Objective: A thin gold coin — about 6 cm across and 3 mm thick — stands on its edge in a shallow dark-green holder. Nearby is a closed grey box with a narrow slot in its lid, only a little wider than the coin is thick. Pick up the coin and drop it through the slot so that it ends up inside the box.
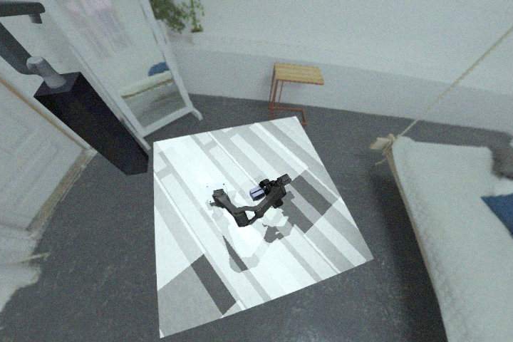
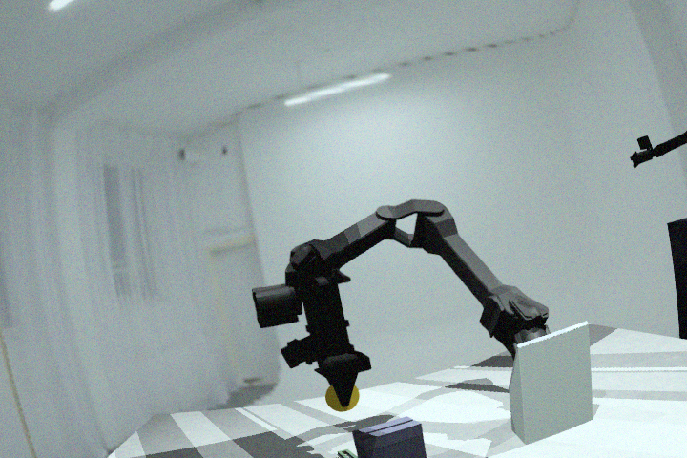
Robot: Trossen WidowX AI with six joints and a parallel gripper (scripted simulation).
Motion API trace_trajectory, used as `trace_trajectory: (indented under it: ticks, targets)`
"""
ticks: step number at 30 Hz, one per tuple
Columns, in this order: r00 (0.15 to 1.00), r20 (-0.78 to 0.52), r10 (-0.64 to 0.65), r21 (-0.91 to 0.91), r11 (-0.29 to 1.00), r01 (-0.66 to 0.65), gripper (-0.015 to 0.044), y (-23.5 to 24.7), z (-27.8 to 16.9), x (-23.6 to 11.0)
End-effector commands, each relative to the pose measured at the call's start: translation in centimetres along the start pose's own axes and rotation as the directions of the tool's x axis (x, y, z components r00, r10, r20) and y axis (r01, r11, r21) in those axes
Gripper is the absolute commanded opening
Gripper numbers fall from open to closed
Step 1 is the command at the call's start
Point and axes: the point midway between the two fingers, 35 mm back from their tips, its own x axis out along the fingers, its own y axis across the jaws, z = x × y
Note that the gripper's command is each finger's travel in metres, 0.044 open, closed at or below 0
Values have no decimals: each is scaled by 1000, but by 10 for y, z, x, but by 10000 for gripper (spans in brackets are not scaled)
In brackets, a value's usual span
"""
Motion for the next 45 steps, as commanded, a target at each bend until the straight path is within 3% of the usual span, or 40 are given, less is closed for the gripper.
trace_trajectory:
  ticks: [1, 34, 45]
  targets:
    - [1000, 2, 6, -3, 1000, -6, 0, 10, -2, 0]
    - [1000, -1, 7, -2, 1000, -7, 0, 88, -33, 0]
    - [1000, -1, 3, -6, 1000, -3, 0, 87, -33, 0]
